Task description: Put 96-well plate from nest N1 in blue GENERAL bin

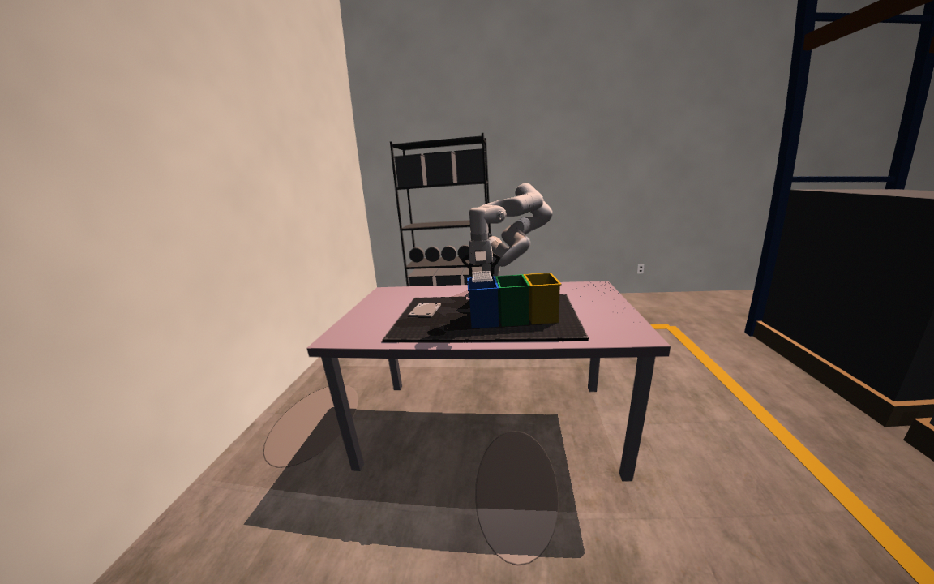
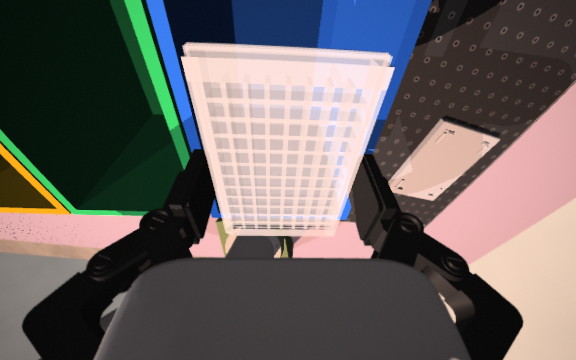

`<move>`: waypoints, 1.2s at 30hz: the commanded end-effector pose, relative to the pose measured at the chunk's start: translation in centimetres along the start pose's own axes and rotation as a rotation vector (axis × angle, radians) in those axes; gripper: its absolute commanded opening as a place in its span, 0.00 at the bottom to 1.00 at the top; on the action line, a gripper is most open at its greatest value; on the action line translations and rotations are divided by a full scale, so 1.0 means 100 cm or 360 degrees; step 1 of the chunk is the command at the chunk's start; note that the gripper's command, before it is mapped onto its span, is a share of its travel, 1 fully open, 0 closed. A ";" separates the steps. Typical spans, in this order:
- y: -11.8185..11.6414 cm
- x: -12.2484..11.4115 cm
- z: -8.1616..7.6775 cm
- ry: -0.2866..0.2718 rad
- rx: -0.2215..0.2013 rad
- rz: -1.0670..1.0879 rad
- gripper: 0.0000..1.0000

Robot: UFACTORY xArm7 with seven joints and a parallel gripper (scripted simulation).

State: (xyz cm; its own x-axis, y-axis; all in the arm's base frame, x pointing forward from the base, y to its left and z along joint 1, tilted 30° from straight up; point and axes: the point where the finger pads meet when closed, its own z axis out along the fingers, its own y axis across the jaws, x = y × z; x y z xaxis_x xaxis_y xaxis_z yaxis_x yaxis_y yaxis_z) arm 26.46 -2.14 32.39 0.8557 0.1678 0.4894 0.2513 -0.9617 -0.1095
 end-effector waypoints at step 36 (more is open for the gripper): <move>0.000 0.001 0.005 0.0004 -0.0002 -0.0001 0.00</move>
State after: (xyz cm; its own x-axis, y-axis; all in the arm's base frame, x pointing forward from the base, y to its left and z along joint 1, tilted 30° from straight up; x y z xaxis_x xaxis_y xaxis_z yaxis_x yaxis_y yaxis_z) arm 26.70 -2.03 31.93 0.8557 0.1678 0.4895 0.2513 -0.9617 -0.1095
